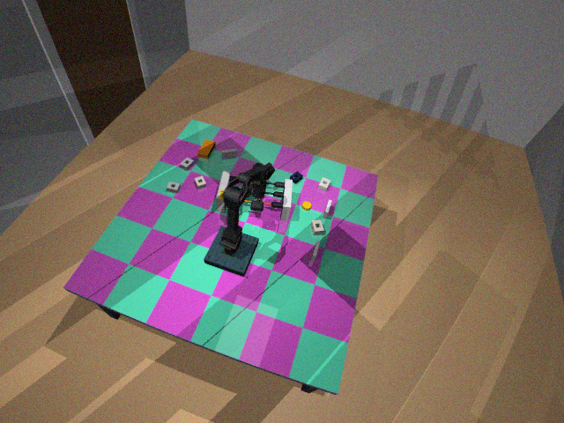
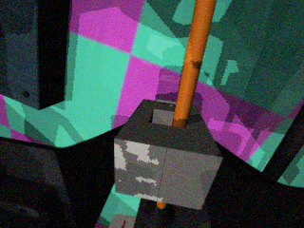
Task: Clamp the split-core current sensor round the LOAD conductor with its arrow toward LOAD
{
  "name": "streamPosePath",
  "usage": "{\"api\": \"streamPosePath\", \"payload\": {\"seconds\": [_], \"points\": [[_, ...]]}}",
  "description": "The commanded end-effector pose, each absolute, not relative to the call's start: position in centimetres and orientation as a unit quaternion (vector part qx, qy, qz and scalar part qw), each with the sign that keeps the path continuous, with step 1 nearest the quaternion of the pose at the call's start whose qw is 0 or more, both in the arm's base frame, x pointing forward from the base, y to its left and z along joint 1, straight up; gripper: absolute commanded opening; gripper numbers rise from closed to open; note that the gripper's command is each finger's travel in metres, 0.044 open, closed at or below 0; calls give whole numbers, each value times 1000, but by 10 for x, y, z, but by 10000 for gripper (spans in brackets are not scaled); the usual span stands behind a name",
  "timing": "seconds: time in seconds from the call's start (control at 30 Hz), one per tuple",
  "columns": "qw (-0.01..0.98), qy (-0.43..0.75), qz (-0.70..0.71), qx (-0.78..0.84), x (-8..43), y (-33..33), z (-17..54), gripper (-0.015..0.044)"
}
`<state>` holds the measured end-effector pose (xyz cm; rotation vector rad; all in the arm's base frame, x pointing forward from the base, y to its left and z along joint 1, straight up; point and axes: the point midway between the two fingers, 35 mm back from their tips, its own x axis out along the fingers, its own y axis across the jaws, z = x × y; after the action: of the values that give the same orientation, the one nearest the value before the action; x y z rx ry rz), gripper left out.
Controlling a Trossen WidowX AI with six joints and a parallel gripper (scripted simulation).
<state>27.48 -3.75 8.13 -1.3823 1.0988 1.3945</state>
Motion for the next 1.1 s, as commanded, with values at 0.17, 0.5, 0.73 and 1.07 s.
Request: {"api": "streamPosePath", "payload": {"seconds": [0.17,0.5,0.73,1.07], "points": [[432,440,559,-555,282,-36,82,0],[432,440,558,-555,282,-36,82,0],[432,440,558,-555,282,-36,82,0],[432,440,558,-555,282,-36,82,0]]}}
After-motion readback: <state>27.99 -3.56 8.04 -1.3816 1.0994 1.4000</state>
